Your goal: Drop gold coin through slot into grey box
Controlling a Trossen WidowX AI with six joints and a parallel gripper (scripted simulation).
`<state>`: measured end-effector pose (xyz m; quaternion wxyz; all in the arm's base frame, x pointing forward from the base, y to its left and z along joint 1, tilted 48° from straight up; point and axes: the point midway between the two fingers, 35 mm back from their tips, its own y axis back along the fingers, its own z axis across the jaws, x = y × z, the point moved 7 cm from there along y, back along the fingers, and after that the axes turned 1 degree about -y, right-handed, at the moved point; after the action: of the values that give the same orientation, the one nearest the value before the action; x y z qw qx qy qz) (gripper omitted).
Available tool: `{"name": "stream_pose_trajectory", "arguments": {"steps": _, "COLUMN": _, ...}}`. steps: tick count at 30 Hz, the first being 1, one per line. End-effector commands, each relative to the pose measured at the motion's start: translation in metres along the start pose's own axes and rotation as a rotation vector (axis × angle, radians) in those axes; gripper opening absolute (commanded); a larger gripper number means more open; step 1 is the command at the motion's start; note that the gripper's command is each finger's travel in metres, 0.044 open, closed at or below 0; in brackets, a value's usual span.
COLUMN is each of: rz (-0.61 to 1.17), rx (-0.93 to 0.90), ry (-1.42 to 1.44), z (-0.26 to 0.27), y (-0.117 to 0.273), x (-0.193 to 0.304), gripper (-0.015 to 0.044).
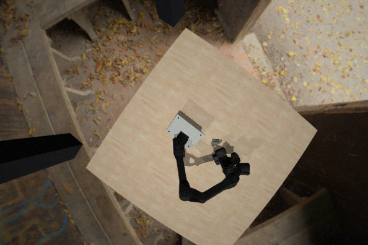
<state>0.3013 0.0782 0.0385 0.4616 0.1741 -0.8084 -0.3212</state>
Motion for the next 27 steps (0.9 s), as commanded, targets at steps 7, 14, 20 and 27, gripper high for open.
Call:
{"name": "stream_pose_trajectory", "arguments": {"steps": 7, "rz": 0.000, "rx": 0.001, "ry": -0.001, "z": 0.000, "y": 0.000, "x": 0.000, "gripper": 0.0161}}
{"name": "stream_pose_trajectory", "arguments": {"steps": 14, "rz": 0.000, "rx": 0.000, "ry": 0.000, "z": 0.000, "y": 0.003, "x": 0.000, "gripper": 0.0213}}
{"name": "stream_pose_trajectory", "arguments": {"steps": 20, "rz": 0.000, "rx": 0.000, "ry": 0.001, "z": 0.000, "y": 0.021, "x": 0.000, "gripper": 0.0371}}
{"name": "stream_pose_trajectory", "arguments": {"steps": 27, "rz": 0.008, "rx": 0.002, "ry": 0.008, "z": 0.004, "y": 0.062, "x": 0.003, "gripper": 0.0440}}
